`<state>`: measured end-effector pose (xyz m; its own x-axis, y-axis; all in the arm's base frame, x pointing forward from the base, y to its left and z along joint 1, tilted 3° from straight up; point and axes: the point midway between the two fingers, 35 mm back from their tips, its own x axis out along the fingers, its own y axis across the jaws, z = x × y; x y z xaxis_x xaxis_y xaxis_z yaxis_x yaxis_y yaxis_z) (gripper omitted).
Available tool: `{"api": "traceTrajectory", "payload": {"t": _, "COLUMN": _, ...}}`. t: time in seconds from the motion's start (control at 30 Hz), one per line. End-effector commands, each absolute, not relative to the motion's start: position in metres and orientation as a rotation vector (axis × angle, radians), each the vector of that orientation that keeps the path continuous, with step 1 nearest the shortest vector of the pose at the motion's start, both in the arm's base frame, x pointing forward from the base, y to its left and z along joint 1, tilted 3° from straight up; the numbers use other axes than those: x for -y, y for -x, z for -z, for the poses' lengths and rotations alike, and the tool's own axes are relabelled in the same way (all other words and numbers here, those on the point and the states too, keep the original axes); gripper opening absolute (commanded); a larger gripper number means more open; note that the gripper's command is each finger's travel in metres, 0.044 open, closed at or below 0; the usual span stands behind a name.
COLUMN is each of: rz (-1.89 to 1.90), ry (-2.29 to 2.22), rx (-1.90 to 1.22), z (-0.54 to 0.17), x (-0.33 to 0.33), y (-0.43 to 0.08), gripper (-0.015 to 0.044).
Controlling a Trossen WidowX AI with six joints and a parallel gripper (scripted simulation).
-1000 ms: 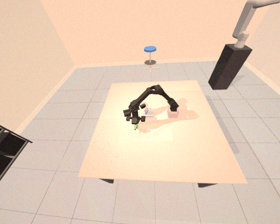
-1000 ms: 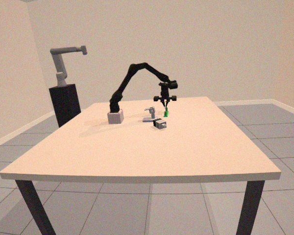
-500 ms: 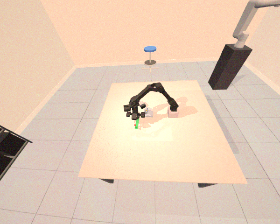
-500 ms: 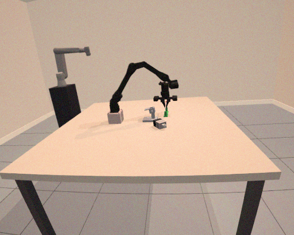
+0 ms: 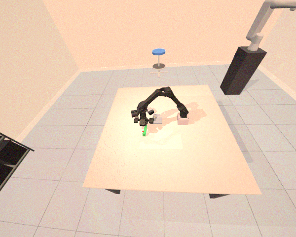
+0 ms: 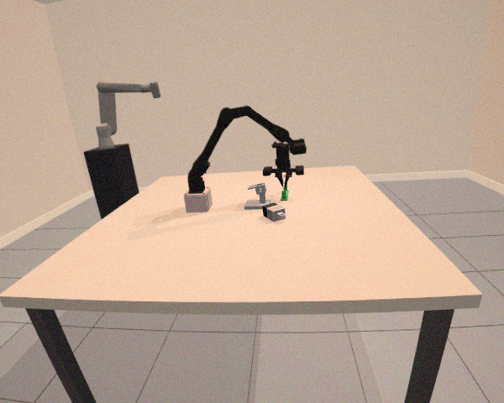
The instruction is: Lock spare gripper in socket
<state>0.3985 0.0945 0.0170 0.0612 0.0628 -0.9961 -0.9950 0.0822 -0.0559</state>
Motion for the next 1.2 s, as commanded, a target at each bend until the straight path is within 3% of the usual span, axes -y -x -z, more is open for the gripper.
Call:
{"api": "traceTrajectory", "payload": {"t": 0.0, "rz": -1.141, "ry": 1.133, "rx": -1.154, "z": -0.010, "x": -0.094, "y": -0.398, "gripper": 0.0000}}
{"api": "traceTrajectory", "payload": {"t": 1.17, "rz": -1.140, "ry": 1.134, "rx": -1.152, "z": 0.015, "x": -0.093, "y": -0.399, "gripper": 0.0000}}
